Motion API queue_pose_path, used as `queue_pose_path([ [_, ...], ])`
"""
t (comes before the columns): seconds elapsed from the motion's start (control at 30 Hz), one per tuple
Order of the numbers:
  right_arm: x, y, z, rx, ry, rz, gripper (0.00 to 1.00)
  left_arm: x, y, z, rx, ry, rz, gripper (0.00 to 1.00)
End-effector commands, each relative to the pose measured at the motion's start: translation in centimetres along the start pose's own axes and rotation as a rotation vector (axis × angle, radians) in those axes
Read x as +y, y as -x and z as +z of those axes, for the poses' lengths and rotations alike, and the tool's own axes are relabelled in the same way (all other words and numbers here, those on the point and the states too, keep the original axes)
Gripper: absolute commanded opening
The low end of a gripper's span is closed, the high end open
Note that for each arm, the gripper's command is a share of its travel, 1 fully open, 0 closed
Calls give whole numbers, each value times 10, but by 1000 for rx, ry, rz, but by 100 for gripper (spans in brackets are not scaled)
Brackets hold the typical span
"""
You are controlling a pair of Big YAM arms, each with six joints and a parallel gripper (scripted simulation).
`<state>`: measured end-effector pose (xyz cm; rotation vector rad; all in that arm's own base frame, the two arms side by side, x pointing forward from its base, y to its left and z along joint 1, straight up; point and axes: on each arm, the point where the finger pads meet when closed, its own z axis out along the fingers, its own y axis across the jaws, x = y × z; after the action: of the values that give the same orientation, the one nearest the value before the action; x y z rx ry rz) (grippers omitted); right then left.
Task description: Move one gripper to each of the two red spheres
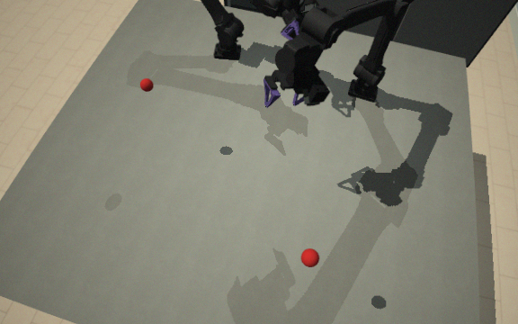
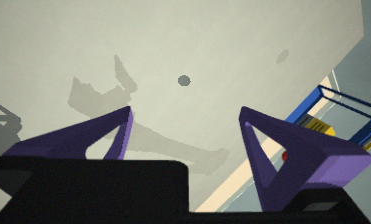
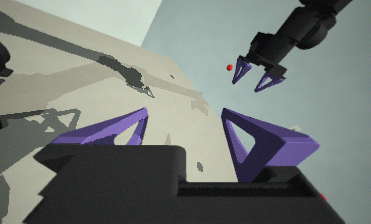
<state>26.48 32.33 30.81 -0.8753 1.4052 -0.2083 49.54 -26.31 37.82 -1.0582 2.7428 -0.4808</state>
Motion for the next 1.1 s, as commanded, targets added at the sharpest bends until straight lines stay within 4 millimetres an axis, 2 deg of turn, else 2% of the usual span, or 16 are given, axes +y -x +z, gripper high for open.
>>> queue_pose_path([
  [0.0, -2, 4, 0, -6, -4, 6, 100, -2, 0, -6, -4, -12, 1, 100],
  [0.7, -4, 3, 2, -2, -6, 8, 100, -3, 2, -5, -8, -17, 6, 100],
  [0.87, -13, -3, 13, 22, -15, 19, 100, -12, 13, 2, -28, -47, 35, 100],
  [1.03, -35, -17, 35, 77, -36, 48, 100, -32, 40, 15, -80, -112, 99, 100],
  [1.07, -35, -17, 35, 77, -36, 48, 100, -32, 40, 15, -80, -112, 99, 100],
])
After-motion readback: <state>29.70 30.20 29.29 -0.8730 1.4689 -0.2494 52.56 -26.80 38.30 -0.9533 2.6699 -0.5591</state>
